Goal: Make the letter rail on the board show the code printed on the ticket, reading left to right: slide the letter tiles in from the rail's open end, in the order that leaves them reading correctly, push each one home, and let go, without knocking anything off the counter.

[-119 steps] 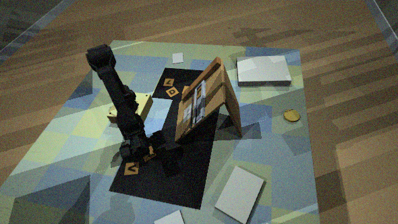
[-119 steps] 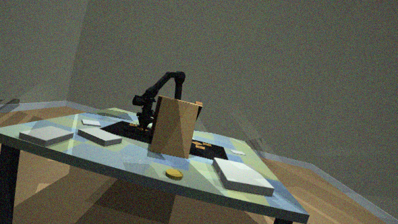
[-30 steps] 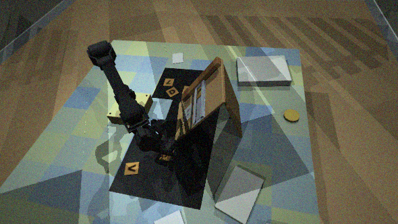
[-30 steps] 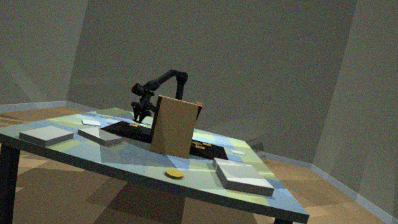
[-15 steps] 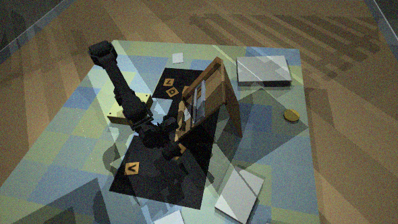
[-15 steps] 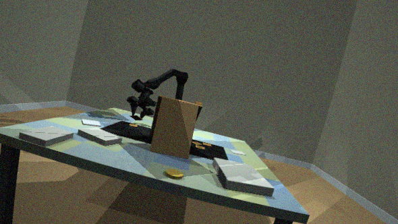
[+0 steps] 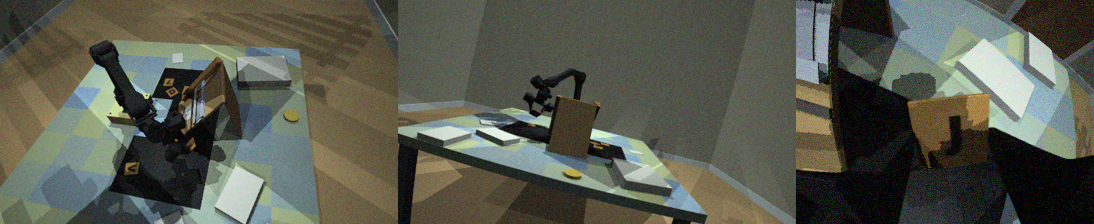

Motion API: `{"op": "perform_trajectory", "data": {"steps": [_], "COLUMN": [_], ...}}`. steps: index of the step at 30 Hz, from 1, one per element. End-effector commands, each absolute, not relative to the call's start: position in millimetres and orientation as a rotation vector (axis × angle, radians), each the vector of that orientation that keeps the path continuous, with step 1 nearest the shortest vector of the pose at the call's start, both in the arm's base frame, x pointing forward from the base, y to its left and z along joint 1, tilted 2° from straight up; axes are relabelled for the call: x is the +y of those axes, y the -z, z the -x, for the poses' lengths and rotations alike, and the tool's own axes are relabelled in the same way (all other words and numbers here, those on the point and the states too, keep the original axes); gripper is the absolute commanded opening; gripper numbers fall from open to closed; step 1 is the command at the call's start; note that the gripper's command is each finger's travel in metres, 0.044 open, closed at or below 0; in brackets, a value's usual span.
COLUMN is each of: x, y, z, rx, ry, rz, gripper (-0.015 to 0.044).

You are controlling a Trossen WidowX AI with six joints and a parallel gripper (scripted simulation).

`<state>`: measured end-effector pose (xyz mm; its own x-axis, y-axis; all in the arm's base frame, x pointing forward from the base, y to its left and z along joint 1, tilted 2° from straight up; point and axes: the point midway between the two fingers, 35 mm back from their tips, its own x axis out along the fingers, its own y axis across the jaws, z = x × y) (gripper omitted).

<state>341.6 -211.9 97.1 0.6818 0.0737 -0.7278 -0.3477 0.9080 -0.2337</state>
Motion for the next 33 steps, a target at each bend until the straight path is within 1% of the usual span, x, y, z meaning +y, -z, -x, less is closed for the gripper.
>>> {"op": "perform_trajectory", "data": {"steps": [1, 9, 33], "x": [-209, -202, -200], "y": [-109, -128, -128], "z": [-354, -372, -371], "rx": [0.741, 0.672, 0.671], "ry": [-0.207, -0.165, -0.164], "rz": [0.259, 0.052, 0.047], "gripper": [0.0, 0.0, 0.0]}}
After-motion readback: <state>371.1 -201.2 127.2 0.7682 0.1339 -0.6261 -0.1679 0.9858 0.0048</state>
